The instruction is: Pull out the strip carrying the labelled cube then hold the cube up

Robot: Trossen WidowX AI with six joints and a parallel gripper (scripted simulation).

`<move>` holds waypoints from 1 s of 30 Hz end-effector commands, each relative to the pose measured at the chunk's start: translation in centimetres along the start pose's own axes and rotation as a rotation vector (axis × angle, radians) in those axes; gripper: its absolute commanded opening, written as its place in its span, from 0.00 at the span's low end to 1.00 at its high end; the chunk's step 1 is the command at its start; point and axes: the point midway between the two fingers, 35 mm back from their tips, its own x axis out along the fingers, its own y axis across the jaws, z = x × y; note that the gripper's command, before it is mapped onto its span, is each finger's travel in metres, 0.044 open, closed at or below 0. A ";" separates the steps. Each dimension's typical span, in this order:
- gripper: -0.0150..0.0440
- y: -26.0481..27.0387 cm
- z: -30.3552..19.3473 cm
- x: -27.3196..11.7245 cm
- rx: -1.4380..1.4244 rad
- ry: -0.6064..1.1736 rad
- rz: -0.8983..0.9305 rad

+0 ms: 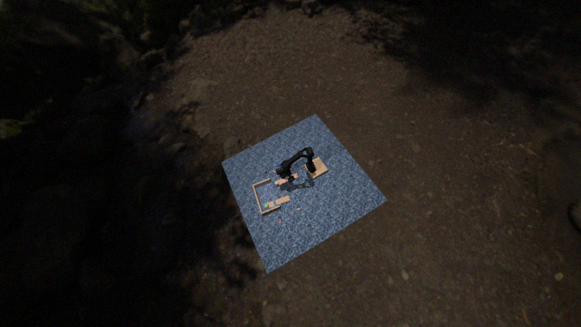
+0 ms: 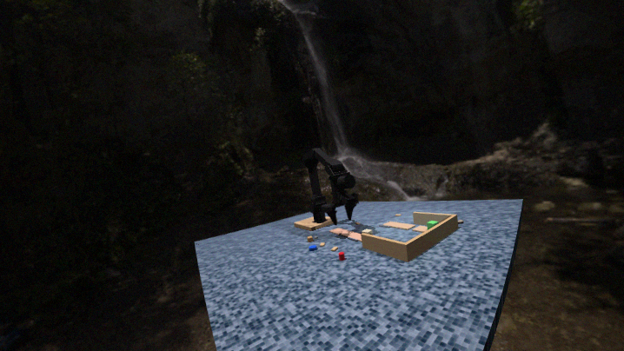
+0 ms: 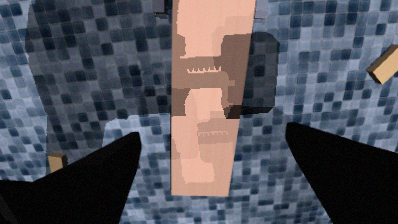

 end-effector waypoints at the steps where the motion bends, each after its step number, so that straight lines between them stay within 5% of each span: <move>1: 1.00 -0.1 1.5 -0.1 -0.003 0.002 0.003; 30: 1.00 -0.8 12.6 -1.6 -0.002 -0.008 0.002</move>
